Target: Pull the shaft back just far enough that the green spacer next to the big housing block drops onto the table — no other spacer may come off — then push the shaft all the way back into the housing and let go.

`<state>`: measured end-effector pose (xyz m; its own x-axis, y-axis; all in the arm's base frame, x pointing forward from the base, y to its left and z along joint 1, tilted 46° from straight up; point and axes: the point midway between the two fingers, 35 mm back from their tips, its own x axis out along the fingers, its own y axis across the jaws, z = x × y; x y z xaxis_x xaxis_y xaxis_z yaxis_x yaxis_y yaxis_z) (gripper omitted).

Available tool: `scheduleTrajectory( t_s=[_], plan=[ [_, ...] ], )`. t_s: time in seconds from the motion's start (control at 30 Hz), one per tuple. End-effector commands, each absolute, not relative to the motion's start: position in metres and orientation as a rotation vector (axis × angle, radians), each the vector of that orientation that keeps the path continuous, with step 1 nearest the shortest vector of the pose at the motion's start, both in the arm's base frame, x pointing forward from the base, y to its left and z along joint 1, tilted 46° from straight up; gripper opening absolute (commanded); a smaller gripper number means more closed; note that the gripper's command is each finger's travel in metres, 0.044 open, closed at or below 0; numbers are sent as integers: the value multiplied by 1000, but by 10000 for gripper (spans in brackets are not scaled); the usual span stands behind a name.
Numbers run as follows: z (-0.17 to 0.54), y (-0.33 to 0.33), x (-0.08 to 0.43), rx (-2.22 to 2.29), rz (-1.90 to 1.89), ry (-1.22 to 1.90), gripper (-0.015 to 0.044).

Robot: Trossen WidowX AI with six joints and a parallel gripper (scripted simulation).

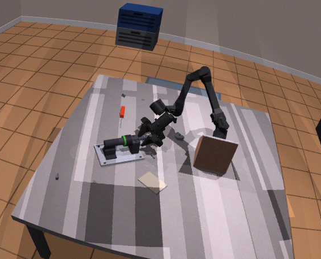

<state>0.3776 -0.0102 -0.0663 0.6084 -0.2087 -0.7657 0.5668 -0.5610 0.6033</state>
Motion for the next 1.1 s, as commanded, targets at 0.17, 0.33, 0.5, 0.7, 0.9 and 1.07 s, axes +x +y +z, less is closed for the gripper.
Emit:
scheduleTrajectory(
  t_s=[0.17, 0.33, 0.5, 0.7, 0.9, 1.07],
  plan=[
    [-66, -10, 378, 1909, -1053, 285, 46],
    [-66, -10, 378, 1909, -1053, 285, 0],
    [-65, -11, 376, 1909, -1050, 290, 0],
    [-64, -13, 372, 1908, -1050, 291, 0],
    [-62, -15, 369, 1908, -1050, 291, 0],
    [-61, -16, 366, 1908, -1050, 291, 0]
  ],
)
